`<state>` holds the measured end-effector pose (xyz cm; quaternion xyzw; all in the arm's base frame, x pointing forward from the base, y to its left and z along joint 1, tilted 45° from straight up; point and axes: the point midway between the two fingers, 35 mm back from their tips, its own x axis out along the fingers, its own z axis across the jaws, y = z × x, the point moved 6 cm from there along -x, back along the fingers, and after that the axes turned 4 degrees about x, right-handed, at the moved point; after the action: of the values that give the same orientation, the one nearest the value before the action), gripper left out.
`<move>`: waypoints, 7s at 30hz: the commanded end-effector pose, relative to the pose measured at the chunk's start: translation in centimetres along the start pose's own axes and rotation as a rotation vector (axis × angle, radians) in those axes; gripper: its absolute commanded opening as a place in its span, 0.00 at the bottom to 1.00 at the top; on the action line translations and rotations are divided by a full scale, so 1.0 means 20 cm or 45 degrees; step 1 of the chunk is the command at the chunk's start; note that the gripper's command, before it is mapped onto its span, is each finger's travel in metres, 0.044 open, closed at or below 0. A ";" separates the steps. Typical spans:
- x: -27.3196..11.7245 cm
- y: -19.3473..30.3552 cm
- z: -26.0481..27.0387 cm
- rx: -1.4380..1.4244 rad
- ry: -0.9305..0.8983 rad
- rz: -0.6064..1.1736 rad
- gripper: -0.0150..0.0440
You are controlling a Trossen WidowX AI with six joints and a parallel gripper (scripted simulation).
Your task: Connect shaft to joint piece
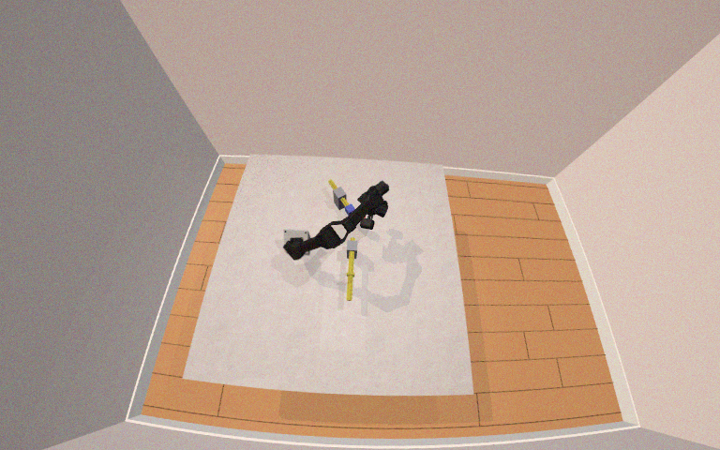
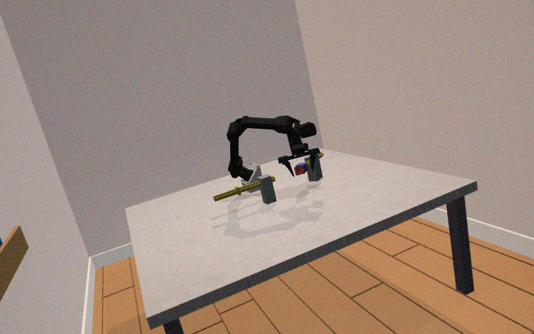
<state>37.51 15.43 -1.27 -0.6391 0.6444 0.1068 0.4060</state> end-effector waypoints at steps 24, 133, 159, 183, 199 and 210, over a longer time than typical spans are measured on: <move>0.04 0.26 -0.03 -0.006 0.005 0.010 1.00; 0.11 0.26 -0.03 -0.006 0.005 0.009 0.56; 0.11 0.26 -0.03 -0.003 0.003 0.010 0.25; 0.12 0.25 -0.10 0.434 0.092 0.072 0.25; 0.13 0.26 -0.15 0.733 0.135 0.118 0.25; 0.13 0.27 -0.18 0.935 0.156 0.153 0.25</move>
<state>31.84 12.21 -2.80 -0.4387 0.6988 -0.1281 0.5502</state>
